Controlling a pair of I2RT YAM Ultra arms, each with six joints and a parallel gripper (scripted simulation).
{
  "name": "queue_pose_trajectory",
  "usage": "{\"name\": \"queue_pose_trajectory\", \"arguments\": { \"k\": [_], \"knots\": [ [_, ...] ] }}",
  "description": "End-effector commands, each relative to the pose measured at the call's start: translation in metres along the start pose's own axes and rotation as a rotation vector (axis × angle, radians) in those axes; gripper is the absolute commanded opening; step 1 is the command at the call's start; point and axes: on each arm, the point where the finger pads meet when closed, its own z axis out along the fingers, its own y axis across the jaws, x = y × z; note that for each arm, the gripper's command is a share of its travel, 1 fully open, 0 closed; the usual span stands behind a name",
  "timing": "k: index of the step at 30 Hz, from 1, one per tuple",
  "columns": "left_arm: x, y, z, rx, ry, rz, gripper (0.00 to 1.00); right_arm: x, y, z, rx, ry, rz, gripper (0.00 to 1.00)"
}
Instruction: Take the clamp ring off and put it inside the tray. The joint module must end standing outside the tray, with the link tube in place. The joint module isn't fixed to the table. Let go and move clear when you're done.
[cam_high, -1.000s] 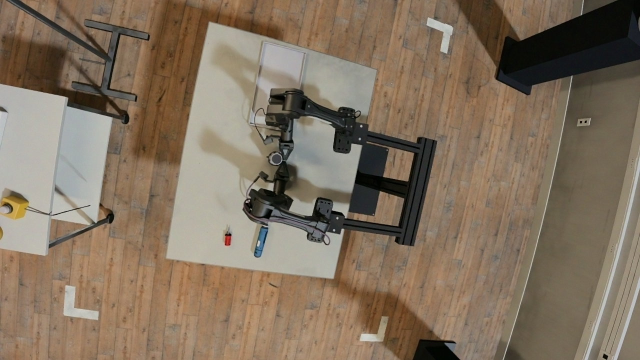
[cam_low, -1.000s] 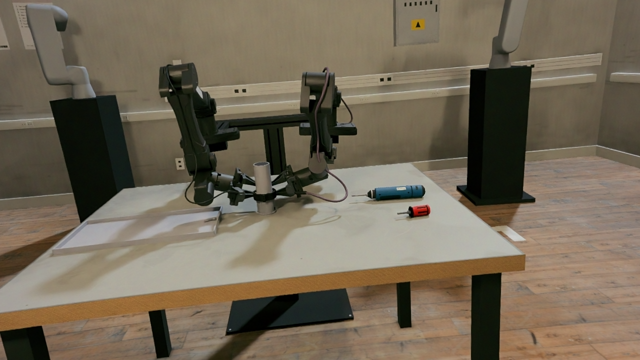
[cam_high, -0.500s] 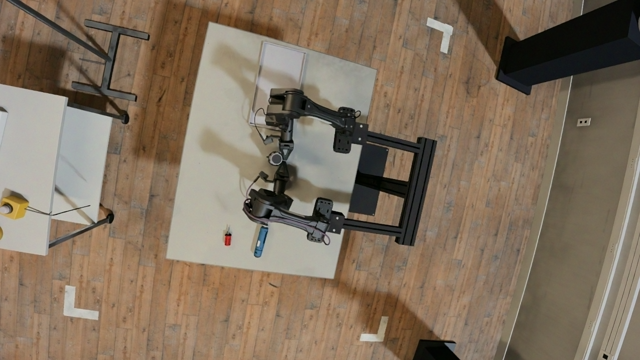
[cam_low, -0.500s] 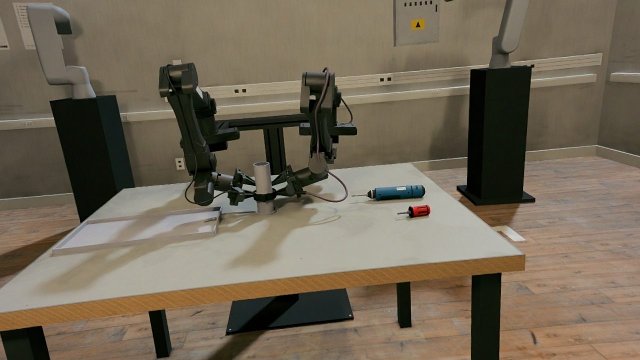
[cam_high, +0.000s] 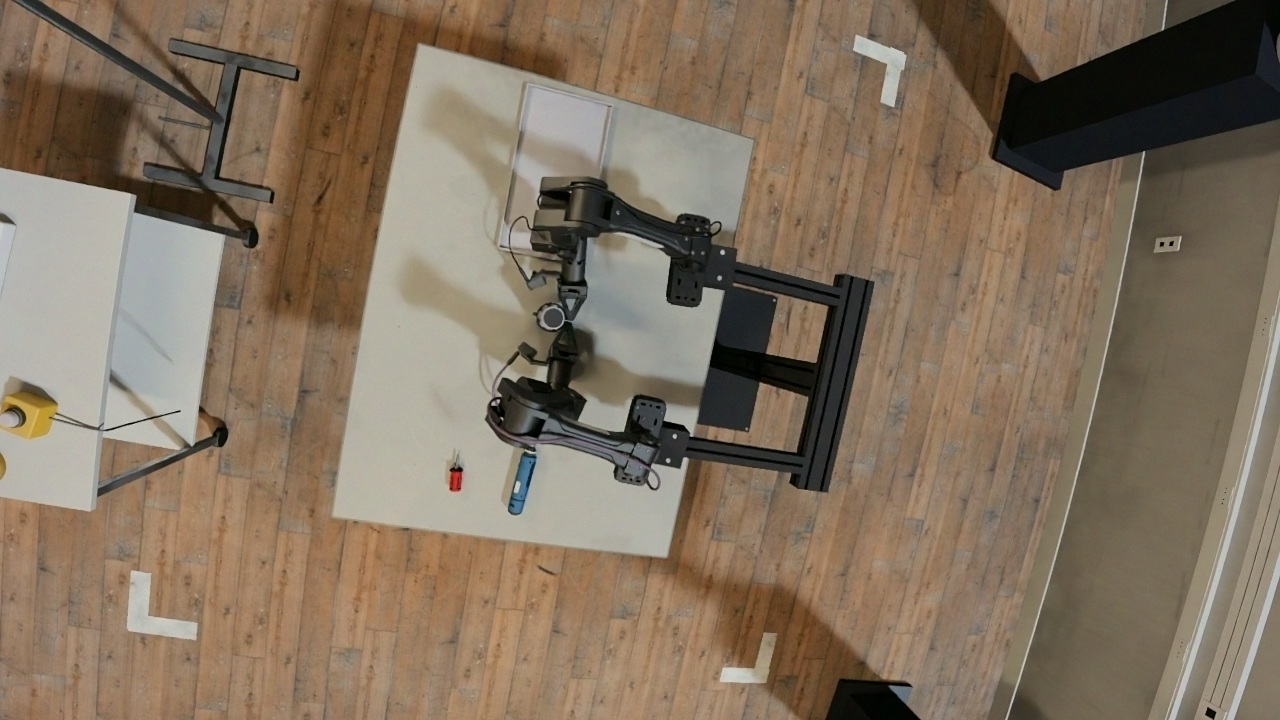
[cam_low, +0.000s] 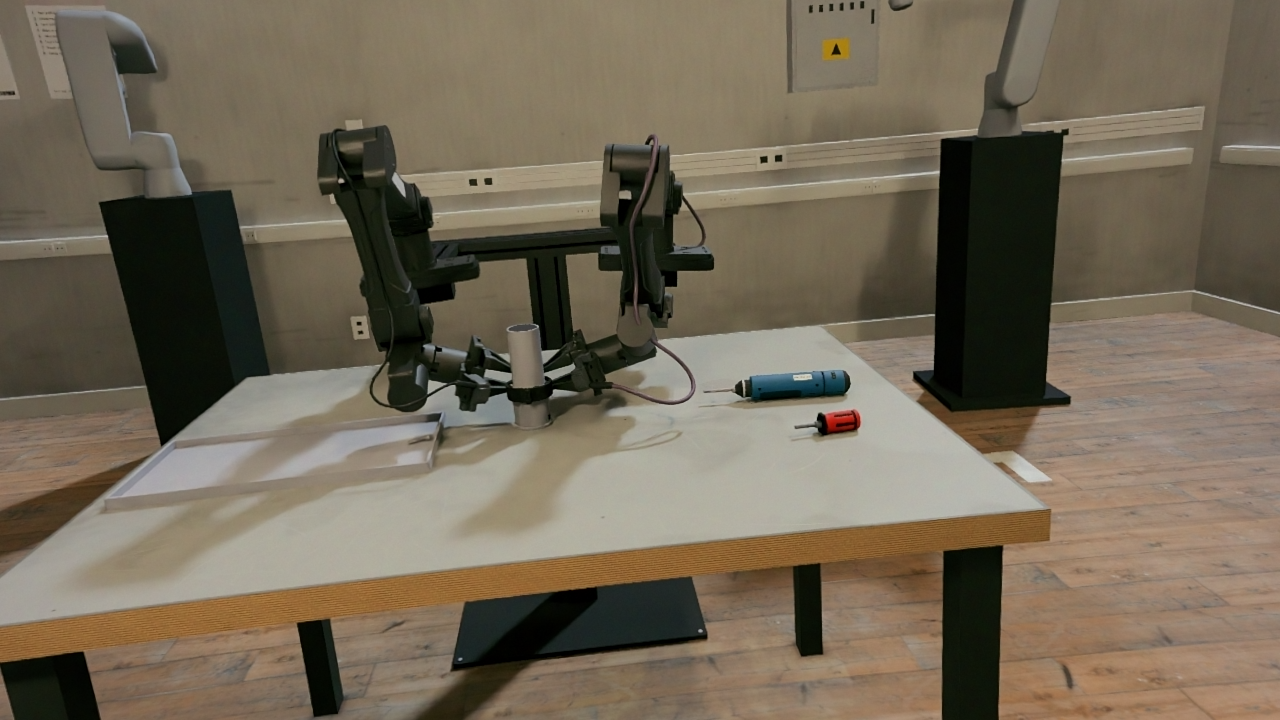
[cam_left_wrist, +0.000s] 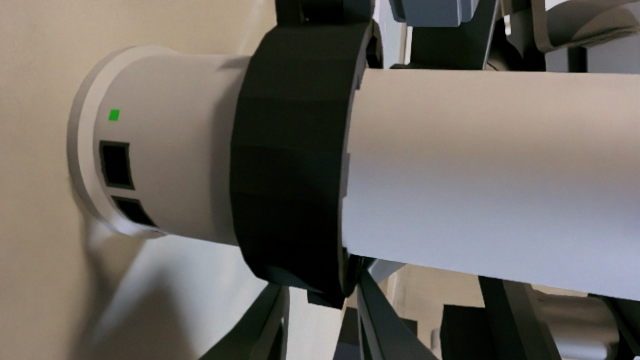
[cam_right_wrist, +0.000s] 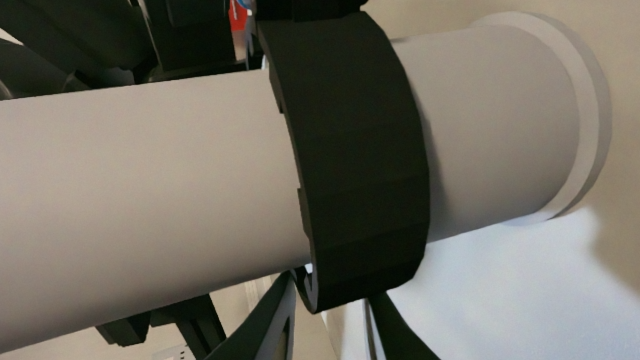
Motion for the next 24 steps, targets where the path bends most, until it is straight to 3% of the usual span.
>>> {"name": "queue_pose_trajectory", "arguments": {
  "k": [1,24],
  "knots": [
    [0.0087,-0.0110,-0.0036,0.018,0.016,0.004,0.26,-0.0089,0.0001,0.0006,-0.013,-0.011,-0.024,0.26],
    [0.0091,-0.0107,-0.0036,0.017,0.017,0.001,0.18,-0.0030,0.0015,0.0001,-0.001,-0.001,-0.011,0.18]
  ]
}}
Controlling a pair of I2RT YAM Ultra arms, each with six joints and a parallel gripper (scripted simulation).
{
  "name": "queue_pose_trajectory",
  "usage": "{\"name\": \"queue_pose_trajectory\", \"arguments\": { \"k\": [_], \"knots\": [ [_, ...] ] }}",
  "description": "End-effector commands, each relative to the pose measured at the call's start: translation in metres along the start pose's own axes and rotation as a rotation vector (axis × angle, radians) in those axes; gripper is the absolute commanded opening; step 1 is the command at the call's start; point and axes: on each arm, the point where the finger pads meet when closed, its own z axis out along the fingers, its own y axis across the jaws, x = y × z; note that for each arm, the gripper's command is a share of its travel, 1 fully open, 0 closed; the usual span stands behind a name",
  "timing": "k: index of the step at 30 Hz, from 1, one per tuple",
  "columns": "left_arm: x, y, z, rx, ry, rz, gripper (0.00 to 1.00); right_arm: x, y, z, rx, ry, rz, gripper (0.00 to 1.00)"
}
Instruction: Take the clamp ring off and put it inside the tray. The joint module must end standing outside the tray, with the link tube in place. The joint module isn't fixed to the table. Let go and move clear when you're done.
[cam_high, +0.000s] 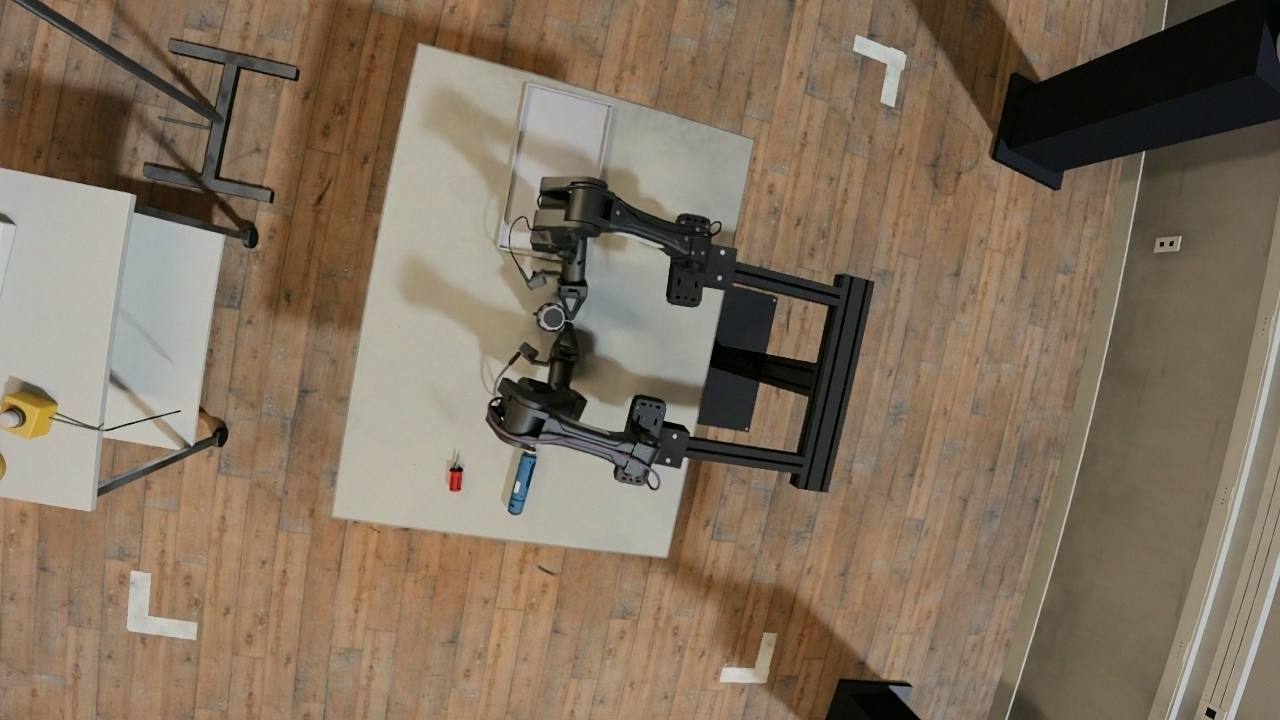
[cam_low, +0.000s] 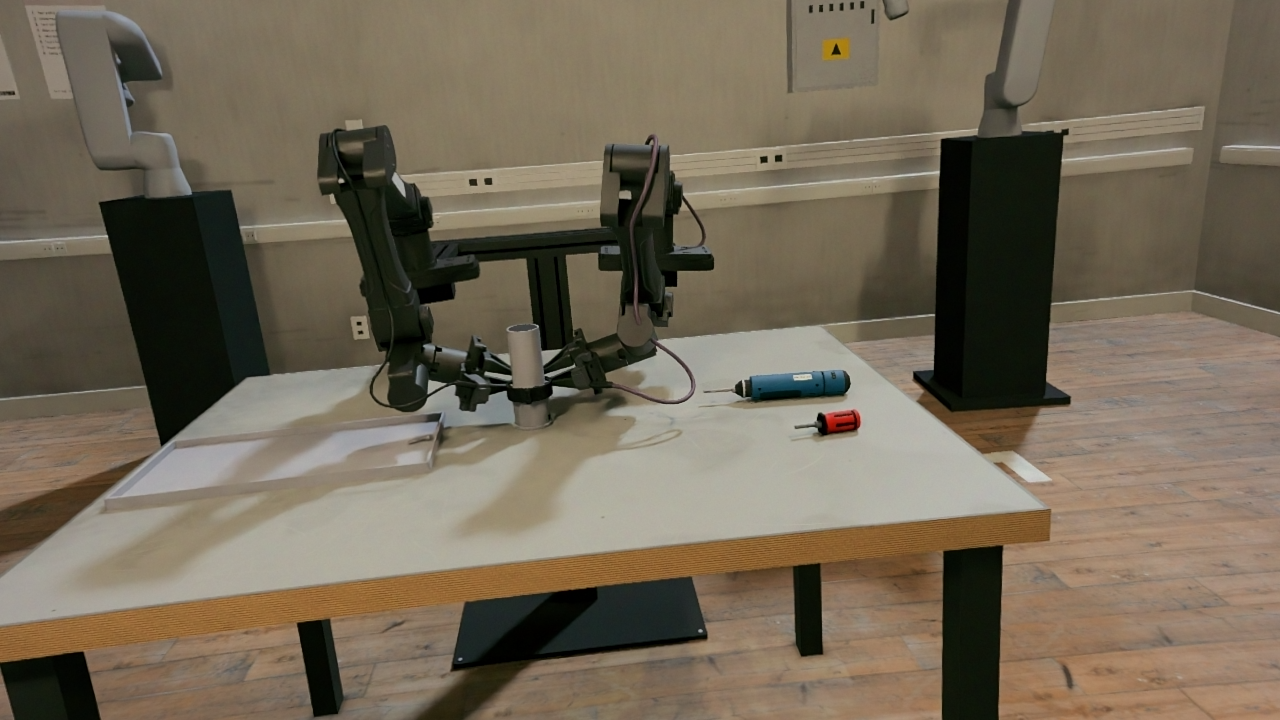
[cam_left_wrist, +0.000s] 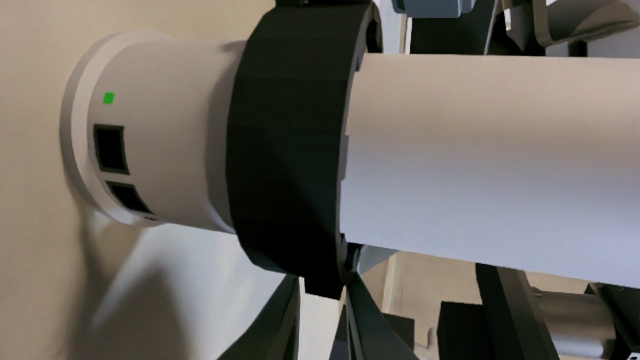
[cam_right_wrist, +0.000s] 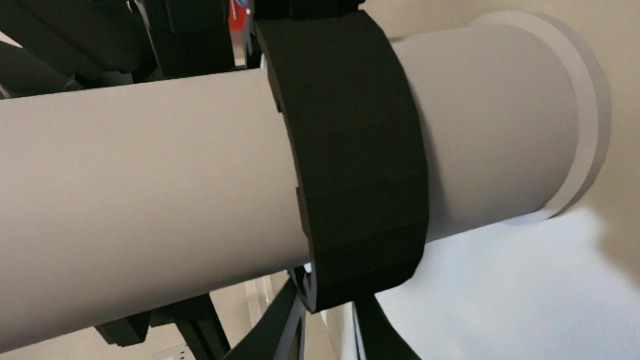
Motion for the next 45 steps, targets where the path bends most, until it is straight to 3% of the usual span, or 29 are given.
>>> {"name": "queue_pose_trajectory", "arguments": {
  "k": [1,45],
  "knots": [
    [0.0055,-0.0099,-0.0027,0.016,0.012,0.010,0.18,-0.0033,0.0018,0.0001,-0.003,-0.002,-0.012,0.18],
    [0.0062,-0.0096,-0.0027,0.015,0.014,0.005,0.13,-0.0033,0.0018,0.0000,-0.003,-0.002,-0.012,0.13]
  ]
}}
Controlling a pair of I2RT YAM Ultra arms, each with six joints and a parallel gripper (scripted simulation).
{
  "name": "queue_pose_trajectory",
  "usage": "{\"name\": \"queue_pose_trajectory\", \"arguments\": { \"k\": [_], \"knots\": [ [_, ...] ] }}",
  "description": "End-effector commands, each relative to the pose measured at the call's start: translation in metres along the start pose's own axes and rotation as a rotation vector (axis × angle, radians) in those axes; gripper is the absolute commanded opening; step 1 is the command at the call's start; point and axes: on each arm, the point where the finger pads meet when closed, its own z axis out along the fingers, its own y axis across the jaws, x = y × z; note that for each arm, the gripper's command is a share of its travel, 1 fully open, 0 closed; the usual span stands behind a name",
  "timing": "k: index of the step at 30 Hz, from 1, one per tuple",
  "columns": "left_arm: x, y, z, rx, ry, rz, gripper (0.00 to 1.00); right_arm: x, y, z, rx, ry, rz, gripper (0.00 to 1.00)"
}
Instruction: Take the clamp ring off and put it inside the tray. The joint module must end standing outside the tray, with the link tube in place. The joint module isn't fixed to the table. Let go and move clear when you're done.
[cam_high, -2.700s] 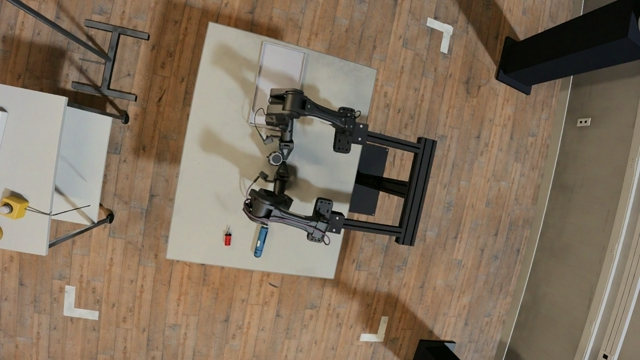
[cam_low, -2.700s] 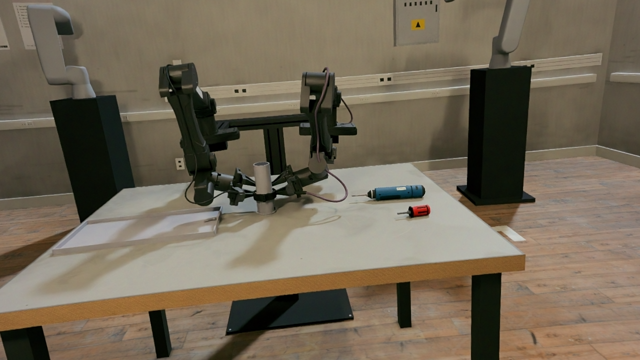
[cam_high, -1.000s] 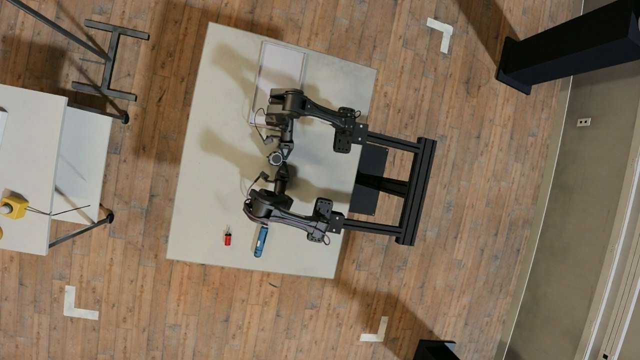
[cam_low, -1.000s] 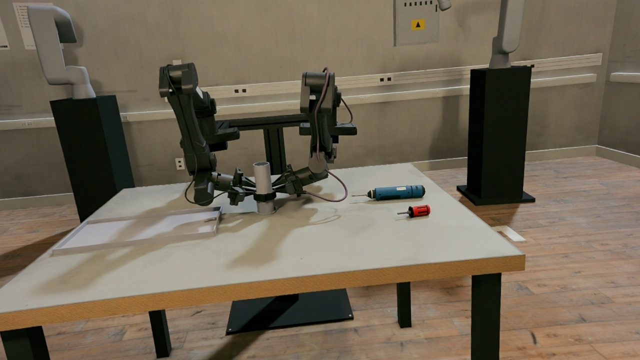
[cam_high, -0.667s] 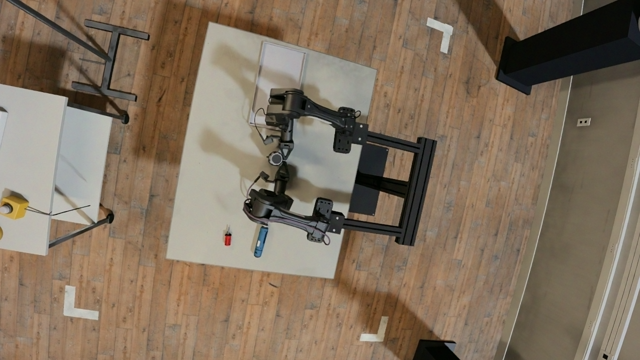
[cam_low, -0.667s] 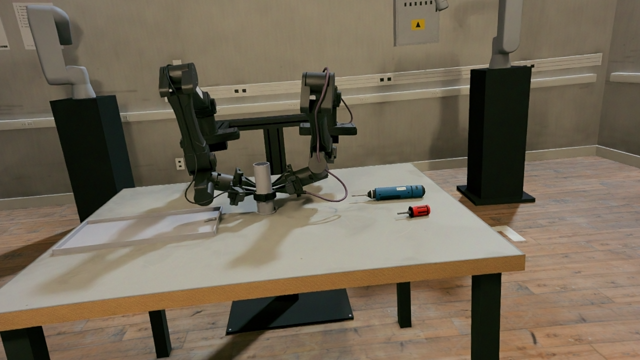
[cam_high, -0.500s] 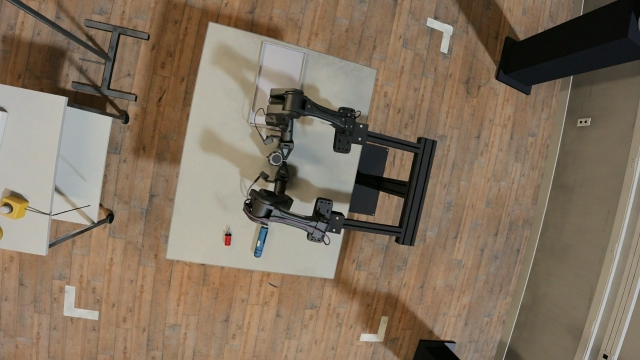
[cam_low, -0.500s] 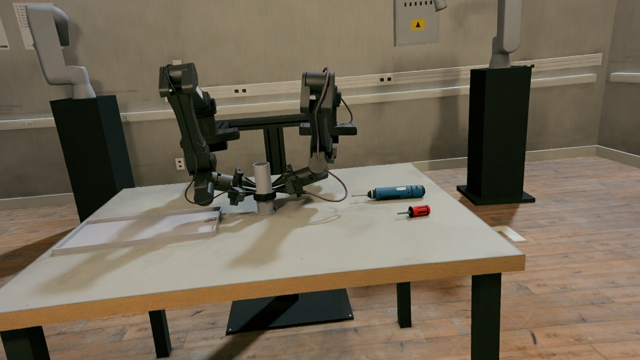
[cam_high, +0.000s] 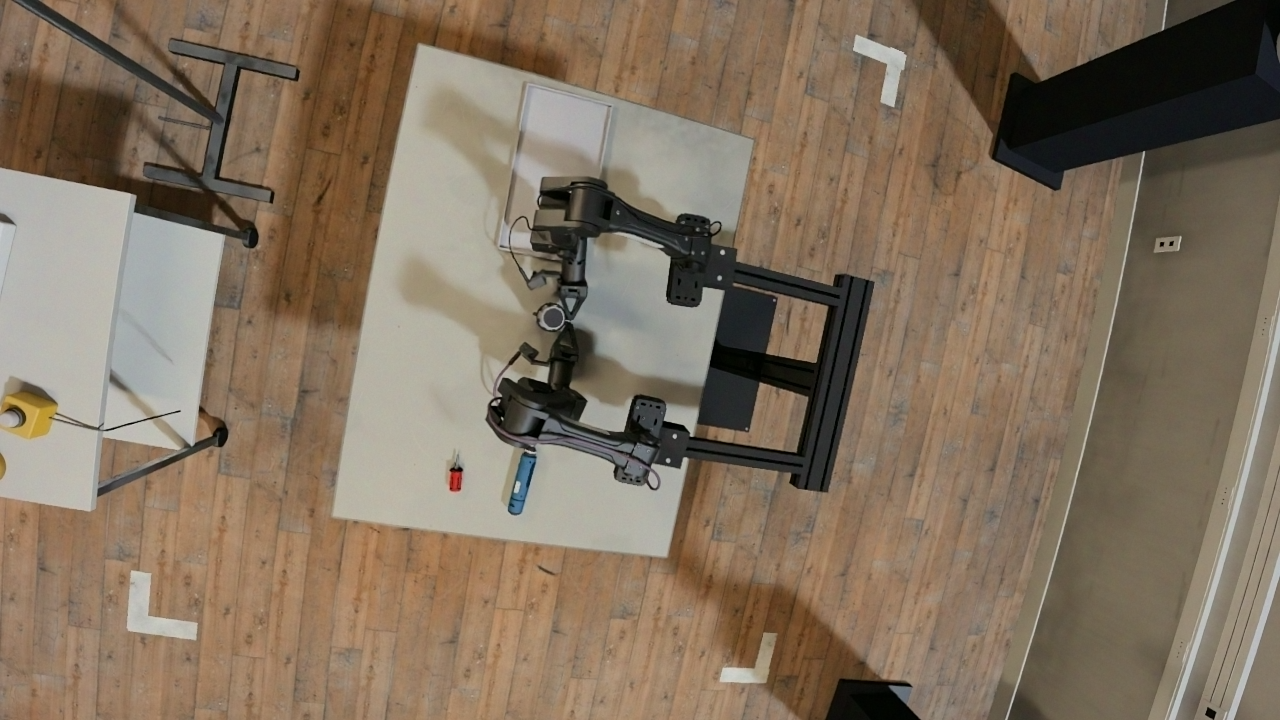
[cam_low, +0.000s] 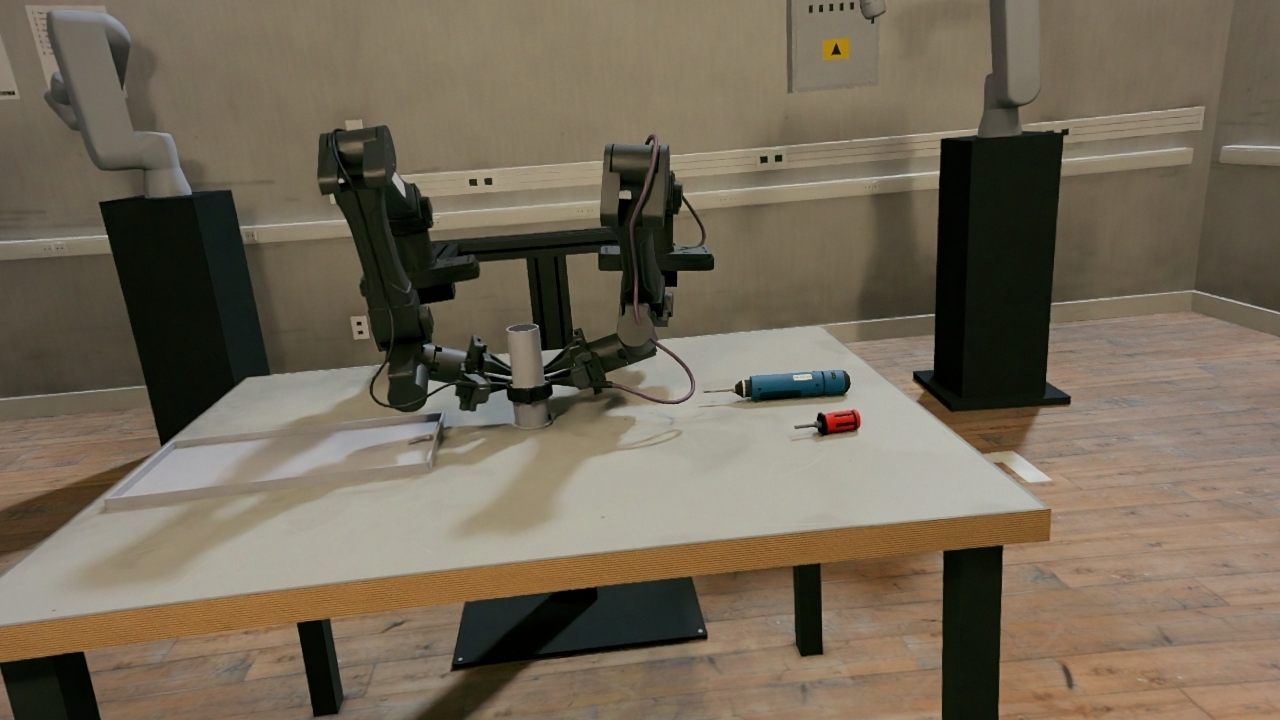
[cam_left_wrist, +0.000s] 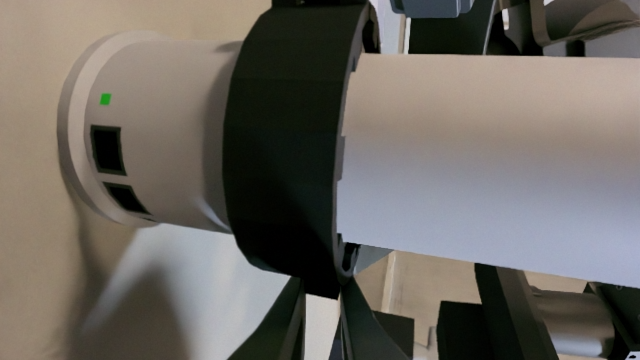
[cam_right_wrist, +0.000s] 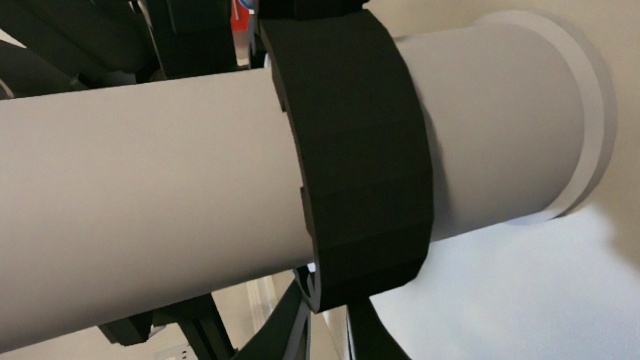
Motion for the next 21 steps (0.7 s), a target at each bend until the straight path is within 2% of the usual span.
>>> {"name": "queue_pose_trajectory", "arguments": {
  "k": [1,21],
  "knots": [
    [0.0062,-0.0090,-0.0027,0.012,0.013,0.003,0.13,-0.0033,0.0008,0.0000,0.003,-0.001,-0.014,0.13],
    [0.0062,-0.0090,-0.0027,0.012,0.013,0.003,0.11,-0.0033,0.0008,0.0000,0.003,-0.001,-0.014,0.11]
  ]
}}
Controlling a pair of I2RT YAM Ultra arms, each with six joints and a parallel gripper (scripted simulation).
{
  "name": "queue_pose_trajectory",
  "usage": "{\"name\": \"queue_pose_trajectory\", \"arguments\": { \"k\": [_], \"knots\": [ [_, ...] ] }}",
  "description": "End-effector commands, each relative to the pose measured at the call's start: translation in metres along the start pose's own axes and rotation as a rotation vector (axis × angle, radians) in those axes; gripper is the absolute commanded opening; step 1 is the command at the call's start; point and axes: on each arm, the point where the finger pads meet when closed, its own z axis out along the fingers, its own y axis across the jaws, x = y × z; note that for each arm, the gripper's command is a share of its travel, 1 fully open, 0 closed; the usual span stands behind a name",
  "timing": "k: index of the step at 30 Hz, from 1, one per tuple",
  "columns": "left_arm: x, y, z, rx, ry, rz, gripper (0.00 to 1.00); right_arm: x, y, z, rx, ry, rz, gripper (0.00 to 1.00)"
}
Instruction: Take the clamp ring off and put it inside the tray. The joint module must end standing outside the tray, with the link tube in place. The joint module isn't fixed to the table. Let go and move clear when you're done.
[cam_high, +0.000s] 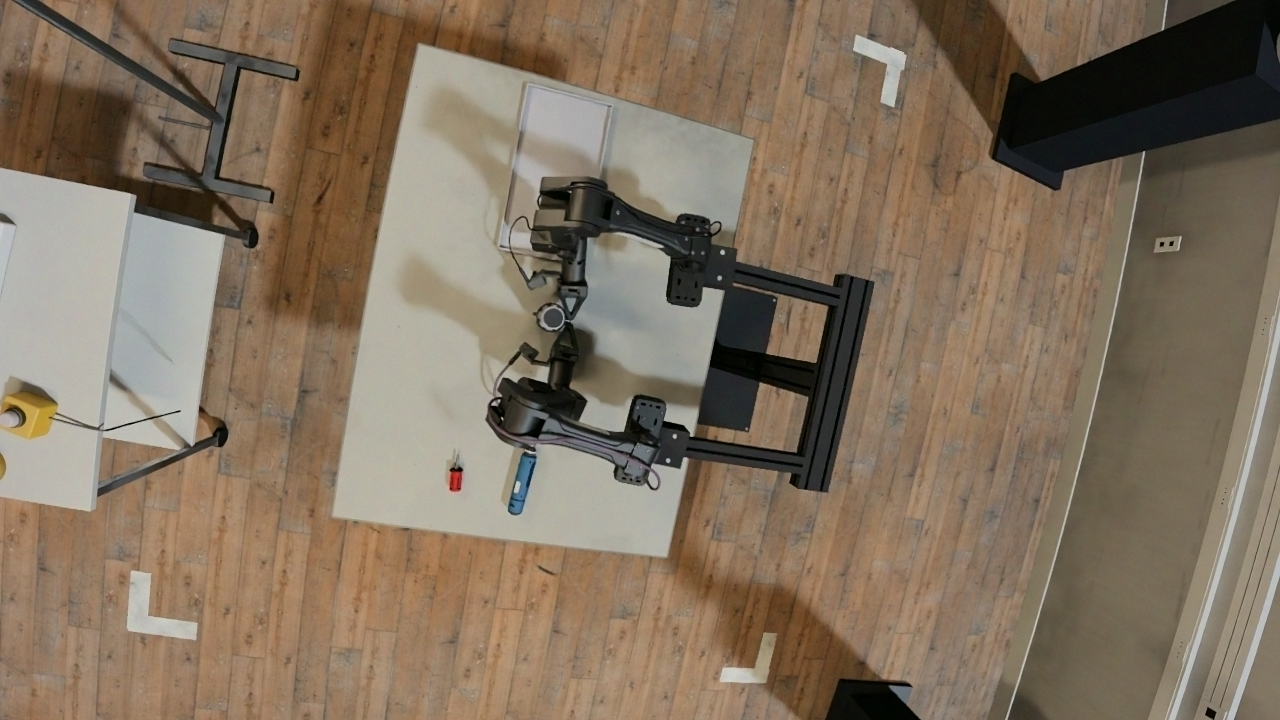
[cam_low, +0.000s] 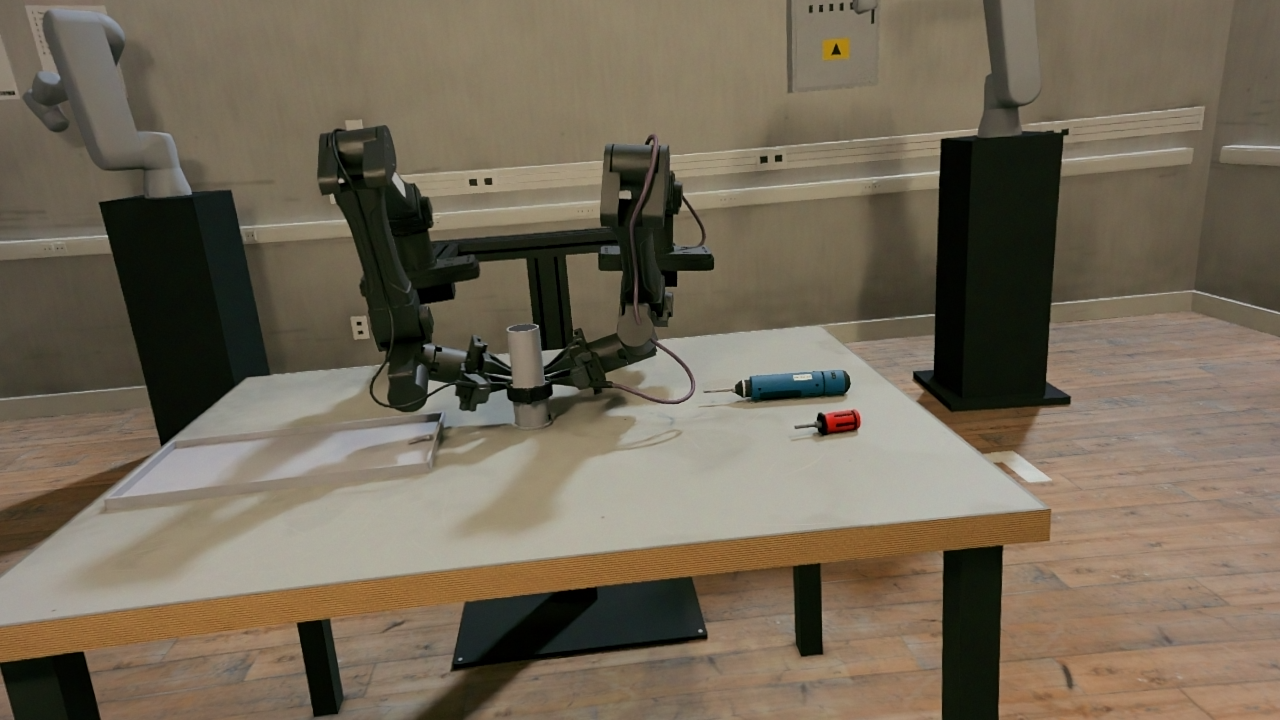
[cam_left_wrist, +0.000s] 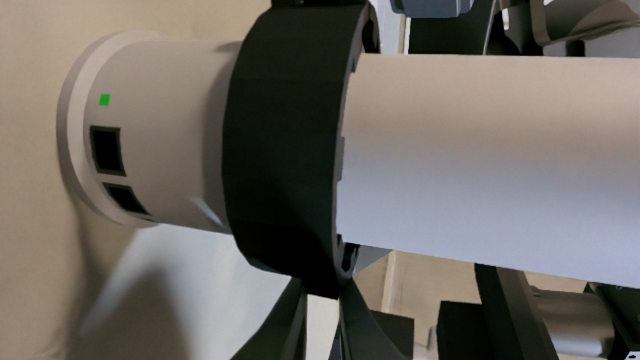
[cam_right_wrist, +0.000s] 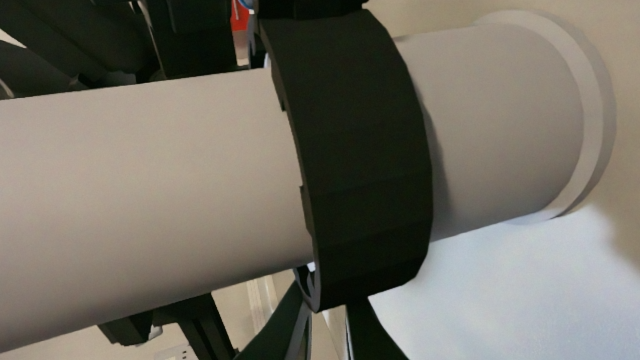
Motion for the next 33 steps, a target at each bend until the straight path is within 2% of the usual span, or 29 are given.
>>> {"name": "queue_pose_trajectory", "arguments": {
  "k": [1,33],
  "knots": [
    [0.0061,-0.0089,-0.0027,0.012,0.013,0.003,0.11,-0.0033,0.0008,0.0000,0.003,-0.001,-0.015,0.11],
    [0.0061,-0.0089,-0.0027,0.012,0.013,0.003,0.09,-0.0033,0.0008,0.0001,0.003,-0.001,-0.015,0.09]
  ]
}}
